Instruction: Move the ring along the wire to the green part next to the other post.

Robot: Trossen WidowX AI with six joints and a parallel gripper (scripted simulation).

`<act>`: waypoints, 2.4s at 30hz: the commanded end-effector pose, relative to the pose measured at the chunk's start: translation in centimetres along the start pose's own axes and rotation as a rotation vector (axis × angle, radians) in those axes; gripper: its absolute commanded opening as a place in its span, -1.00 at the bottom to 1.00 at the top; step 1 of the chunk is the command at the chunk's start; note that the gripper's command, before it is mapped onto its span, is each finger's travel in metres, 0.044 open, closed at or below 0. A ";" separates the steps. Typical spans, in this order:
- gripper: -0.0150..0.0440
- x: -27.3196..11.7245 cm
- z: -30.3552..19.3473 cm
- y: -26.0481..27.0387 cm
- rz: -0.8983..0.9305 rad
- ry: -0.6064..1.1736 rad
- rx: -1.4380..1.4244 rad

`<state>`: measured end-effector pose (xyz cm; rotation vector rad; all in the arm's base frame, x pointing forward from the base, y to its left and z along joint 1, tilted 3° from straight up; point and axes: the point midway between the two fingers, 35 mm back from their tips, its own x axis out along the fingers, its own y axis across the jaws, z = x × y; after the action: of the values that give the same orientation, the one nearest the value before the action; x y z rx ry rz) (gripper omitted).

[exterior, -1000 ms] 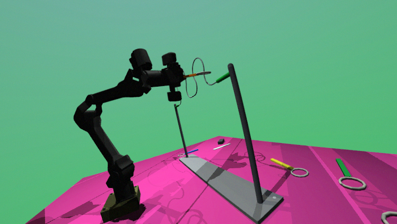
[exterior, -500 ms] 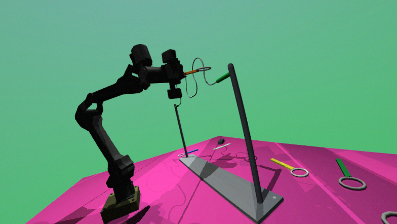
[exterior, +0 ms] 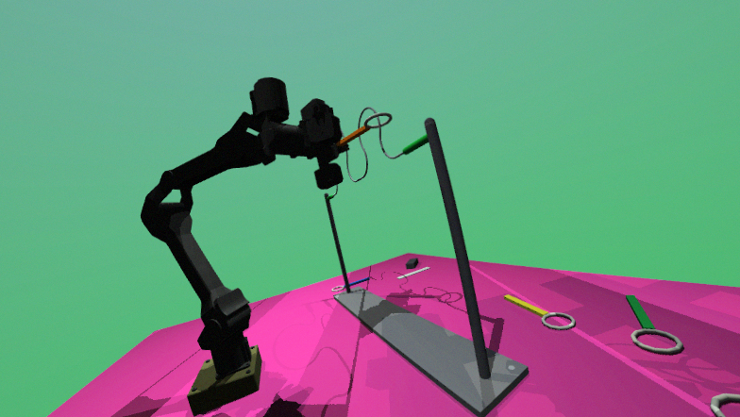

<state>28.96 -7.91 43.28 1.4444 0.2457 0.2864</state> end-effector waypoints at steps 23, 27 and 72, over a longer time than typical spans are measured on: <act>-1.00 -1.1 0.7 -2.6 -0.216 0.077 -0.414; -1.00 -1.4 0.9 -3.1 -0.260 0.088 -0.497; -1.00 -3.4 5.3 -6.0 -0.706 0.066 -1.343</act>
<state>27.96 -14.45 37.81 0.0325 0.4747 -0.0911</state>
